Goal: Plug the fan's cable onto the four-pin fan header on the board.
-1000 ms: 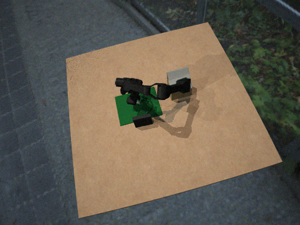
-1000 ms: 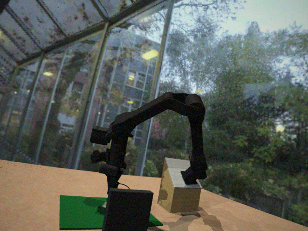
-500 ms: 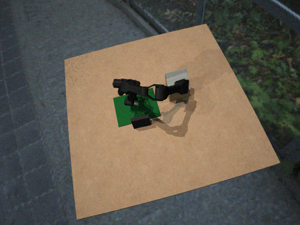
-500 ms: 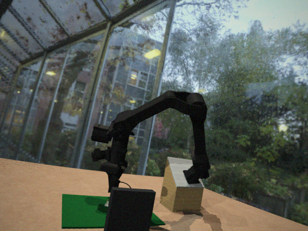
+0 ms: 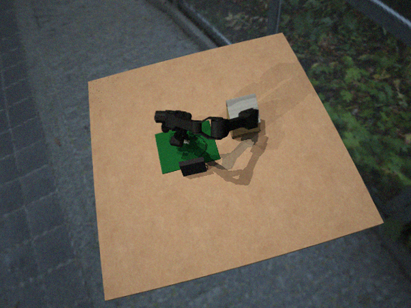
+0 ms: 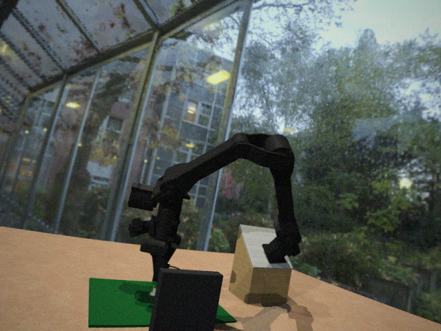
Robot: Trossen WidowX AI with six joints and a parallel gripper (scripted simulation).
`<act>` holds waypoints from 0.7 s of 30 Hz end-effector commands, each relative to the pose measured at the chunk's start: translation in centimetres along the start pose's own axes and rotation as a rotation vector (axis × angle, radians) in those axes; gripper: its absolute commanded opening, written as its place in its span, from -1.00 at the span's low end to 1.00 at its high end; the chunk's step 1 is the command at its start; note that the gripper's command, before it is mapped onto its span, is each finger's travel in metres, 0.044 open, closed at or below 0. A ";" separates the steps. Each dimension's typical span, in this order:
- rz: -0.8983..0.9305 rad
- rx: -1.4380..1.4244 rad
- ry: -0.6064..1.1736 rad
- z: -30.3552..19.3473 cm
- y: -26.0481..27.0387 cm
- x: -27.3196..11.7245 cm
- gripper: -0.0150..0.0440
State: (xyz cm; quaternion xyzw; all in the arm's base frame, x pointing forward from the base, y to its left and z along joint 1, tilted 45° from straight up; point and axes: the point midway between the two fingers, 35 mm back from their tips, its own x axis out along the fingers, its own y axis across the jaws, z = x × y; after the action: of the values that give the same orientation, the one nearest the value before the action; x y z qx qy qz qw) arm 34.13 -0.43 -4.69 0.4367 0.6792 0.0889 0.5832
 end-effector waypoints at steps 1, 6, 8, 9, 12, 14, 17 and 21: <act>0.006 0.009 0.002 -0.1 0.0 0.7 -0.49; 0.006 0.009 0.002 -0.1 0.0 0.7 -0.49; 0.006 0.009 0.002 -0.1 0.0 0.7 -0.49; 0.006 0.009 0.002 -0.1 0.0 0.7 -0.49; 0.006 0.009 0.002 -0.1 0.0 0.7 -0.49; 0.006 0.009 0.002 -0.1 0.0 0.7 -0.49; 0.006 0.009 0.002 -0.1 0.0 0.8 -0.49; 0.006 0.009 0.002 -0.1 0.0 0.9 -0.49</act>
State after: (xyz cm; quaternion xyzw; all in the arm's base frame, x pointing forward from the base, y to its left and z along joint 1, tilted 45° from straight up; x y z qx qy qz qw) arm 34.08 0.13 -5.29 0.4375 0.6801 0.0883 0.5816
